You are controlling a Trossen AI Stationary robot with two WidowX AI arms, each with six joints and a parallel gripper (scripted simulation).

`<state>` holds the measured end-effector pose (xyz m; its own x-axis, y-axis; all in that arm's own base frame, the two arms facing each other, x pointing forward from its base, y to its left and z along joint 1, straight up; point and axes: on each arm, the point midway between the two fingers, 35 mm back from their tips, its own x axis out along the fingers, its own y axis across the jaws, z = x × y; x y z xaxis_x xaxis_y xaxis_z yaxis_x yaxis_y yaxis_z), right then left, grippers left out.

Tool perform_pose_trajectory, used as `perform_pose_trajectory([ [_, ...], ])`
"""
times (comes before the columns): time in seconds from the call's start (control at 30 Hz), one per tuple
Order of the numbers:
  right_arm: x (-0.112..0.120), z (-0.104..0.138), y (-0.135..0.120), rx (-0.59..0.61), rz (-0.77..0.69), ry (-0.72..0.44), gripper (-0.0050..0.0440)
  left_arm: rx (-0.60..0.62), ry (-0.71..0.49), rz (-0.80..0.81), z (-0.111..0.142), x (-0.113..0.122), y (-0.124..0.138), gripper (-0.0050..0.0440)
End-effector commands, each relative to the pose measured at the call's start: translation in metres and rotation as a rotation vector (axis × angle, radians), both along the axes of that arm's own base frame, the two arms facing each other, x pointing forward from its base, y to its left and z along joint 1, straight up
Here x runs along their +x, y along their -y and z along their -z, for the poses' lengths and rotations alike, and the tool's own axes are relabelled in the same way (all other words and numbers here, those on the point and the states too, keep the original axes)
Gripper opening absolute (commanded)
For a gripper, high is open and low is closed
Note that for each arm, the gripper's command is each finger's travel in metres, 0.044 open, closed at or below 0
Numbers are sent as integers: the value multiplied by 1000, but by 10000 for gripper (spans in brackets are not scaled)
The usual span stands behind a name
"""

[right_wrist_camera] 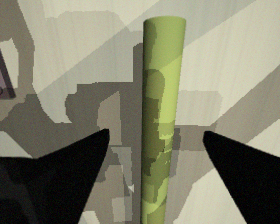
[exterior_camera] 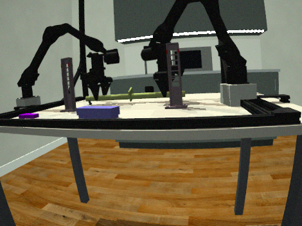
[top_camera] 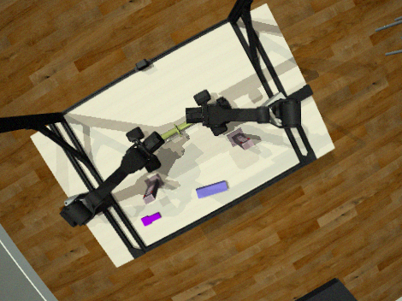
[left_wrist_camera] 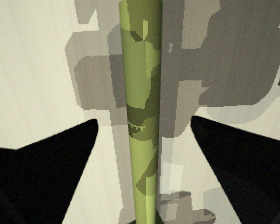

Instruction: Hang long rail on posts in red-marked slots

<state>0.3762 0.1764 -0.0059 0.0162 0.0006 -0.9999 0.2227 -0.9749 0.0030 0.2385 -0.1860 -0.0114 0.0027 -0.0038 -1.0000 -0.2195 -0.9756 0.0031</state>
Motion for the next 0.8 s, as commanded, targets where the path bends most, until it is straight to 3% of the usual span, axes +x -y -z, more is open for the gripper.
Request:
perform_pose_trajectory([
  [0.0,0,2,0,-1,0,-2,320,1,-1,-1,1,0,0,320],
  [0.3,0,2,0,-1,0,-2,104,1,-1,-1,1,0,0,104],
  [0.37,0,2,0,-1,0,-2,104,1,-1,-1,1,0,0,104],
  [0.4,0,2,0,-1,0,-2,80,1,-1,-1,1,0,0,97],
  [0.77,0,2,0,-1,0,-2,80,1,-1,-1,1,0,0,77],
])
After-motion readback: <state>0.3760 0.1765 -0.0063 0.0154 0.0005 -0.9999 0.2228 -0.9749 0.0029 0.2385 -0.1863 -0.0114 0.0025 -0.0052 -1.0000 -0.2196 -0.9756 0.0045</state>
